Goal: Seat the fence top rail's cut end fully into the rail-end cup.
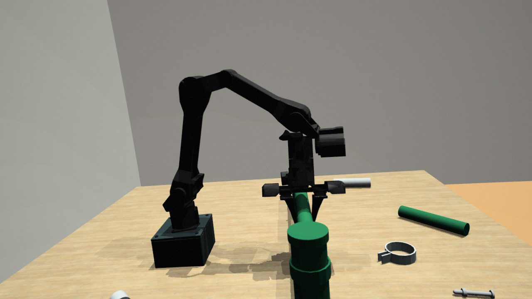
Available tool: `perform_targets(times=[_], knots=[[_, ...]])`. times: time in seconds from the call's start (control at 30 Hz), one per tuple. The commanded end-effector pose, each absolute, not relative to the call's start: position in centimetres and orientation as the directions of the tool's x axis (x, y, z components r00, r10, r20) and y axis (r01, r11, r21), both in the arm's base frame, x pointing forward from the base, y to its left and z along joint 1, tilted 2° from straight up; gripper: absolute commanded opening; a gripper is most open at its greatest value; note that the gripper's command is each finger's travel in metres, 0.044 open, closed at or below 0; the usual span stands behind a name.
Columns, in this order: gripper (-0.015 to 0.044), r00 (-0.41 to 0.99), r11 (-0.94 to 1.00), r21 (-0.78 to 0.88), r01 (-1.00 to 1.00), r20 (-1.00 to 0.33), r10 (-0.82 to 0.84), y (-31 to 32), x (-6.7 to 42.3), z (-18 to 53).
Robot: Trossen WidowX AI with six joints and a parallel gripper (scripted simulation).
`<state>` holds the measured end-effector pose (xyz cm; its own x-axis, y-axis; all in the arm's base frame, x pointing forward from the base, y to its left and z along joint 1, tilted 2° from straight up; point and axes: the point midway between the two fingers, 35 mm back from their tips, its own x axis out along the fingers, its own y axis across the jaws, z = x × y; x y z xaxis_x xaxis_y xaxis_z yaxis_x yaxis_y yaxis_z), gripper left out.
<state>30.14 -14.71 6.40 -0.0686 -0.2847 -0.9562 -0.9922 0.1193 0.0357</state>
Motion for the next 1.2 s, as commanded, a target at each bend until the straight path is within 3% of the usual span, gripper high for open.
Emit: perform_targets(times=[0.0,1.07,1.17], knots=[[0.0,-0.068,0.12,0.033,-0.992,-0.951,-0.302,-15.5,30.2,6.8],[0.0,-0.072,0.121,0.038,-0.992,-0.956,-0.284,-16.0,29.9,6.6],[0.0079,-0.072,0.121,0.038,-0.992,-0.956,-0.284,-16.0,29.9,6.6]])
